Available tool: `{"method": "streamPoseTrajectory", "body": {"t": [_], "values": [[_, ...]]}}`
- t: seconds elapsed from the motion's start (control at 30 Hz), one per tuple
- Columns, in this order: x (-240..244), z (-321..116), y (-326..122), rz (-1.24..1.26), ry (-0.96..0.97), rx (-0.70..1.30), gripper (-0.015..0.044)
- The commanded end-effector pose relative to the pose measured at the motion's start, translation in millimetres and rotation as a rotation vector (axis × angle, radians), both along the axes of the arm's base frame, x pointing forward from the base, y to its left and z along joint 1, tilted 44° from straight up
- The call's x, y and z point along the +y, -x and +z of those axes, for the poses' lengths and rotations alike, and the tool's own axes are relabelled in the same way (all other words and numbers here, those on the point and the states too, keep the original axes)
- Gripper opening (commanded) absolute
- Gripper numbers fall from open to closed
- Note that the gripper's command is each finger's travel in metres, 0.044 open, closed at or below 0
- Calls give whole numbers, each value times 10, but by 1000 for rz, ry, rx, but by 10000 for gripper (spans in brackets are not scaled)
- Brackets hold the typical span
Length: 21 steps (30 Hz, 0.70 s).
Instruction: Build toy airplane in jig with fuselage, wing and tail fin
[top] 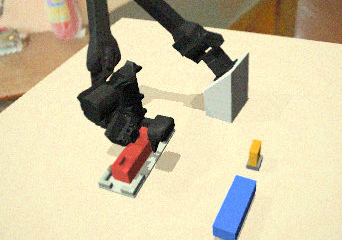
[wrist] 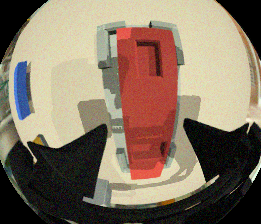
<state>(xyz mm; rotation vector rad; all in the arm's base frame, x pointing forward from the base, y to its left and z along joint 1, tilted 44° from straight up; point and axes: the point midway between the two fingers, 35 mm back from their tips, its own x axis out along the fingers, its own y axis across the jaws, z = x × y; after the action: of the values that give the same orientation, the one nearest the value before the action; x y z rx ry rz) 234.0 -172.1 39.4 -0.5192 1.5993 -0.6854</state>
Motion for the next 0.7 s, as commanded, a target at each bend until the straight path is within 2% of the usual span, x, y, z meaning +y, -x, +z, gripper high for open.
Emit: {"method": "streamPoseTrajectory", "body": {"t": [0.0, 0.17, 0.37, 0.67], "values": [[0, 3, -1, -1, 0, -1, 440], [78, 75, -41, 0, -4, -2, 440], [704, 727, -160, 3, -4, 4, 440], [746, 736, -196, 3, -3, 4, 440]]}}
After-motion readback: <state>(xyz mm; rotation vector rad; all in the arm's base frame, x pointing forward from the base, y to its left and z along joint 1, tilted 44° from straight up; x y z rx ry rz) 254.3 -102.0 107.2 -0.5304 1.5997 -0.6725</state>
